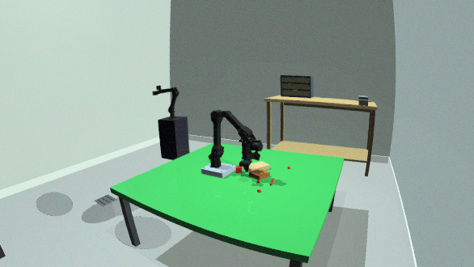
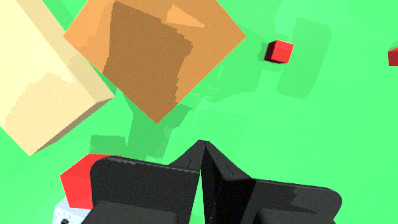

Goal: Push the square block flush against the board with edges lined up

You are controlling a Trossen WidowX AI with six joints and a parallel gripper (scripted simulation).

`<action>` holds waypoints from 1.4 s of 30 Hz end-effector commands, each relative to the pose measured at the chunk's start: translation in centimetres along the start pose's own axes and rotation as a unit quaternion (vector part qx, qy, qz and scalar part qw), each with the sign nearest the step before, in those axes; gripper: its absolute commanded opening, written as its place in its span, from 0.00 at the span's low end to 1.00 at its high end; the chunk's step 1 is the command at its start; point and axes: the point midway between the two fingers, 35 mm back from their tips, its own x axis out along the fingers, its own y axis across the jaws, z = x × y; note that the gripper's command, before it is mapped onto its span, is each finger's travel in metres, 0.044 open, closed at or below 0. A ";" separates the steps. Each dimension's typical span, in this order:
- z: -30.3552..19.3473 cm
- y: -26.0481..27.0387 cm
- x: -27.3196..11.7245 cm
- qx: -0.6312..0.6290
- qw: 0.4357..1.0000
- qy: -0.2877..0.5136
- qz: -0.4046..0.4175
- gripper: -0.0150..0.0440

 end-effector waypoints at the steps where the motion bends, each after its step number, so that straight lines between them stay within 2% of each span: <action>1: -0.2 0.2 0.7 -0.056 0.998 0.003 0.002 0.25; 13: -0.1 0.6 2.4 -0.257 0.966 0.003 0.003 0.25; 25: -0.2 1.0 4.0 -0.446 0.895 0.002 0.004 0.25; 42: 0.4 1.6 4.0 -0.447 0.895 0.002 0.004 0.25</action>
